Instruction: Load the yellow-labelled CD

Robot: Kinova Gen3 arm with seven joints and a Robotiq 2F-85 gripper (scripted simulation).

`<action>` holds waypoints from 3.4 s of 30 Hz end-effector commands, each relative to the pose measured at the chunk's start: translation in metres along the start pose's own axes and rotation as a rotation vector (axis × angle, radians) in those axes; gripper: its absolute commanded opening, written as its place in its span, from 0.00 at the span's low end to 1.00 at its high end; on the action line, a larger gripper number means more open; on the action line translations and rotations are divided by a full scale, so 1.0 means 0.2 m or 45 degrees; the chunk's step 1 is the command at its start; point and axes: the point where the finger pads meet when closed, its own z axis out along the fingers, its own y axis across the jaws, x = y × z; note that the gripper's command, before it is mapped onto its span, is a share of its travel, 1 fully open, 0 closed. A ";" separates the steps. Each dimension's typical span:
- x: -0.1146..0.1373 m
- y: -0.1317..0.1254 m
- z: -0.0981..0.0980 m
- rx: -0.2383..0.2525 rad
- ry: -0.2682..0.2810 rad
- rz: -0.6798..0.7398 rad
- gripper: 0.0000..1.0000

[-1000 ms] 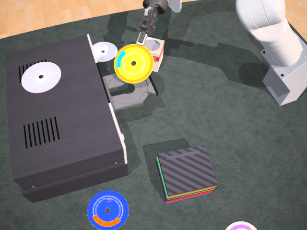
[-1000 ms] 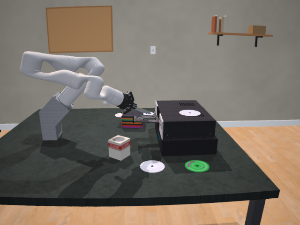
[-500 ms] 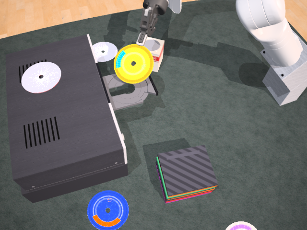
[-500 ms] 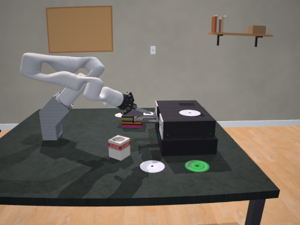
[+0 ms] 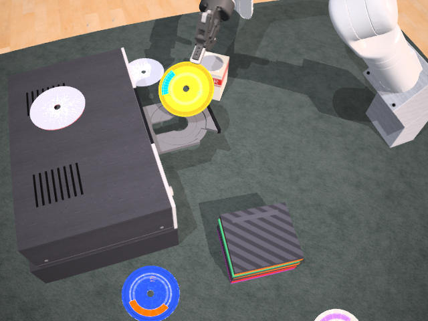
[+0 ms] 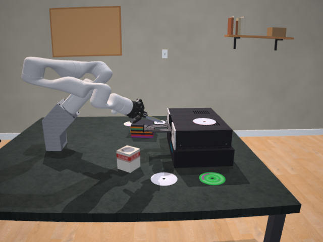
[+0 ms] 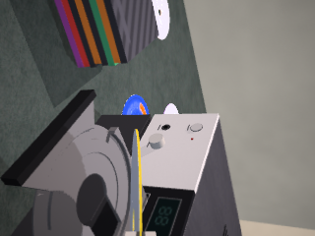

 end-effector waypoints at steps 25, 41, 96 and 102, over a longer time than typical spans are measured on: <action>0.00 0.00 0.02 0.001 -0.001 -0.001 0.11; 0.00 0.01 0.23 0.001 -0.001 -0.001 0.11; 0.00 0.00 0.30 0.001 -0.001 -0.001 0.11; 0.00 -0.02 0.31 0.001 -0.001 -0.001 0.11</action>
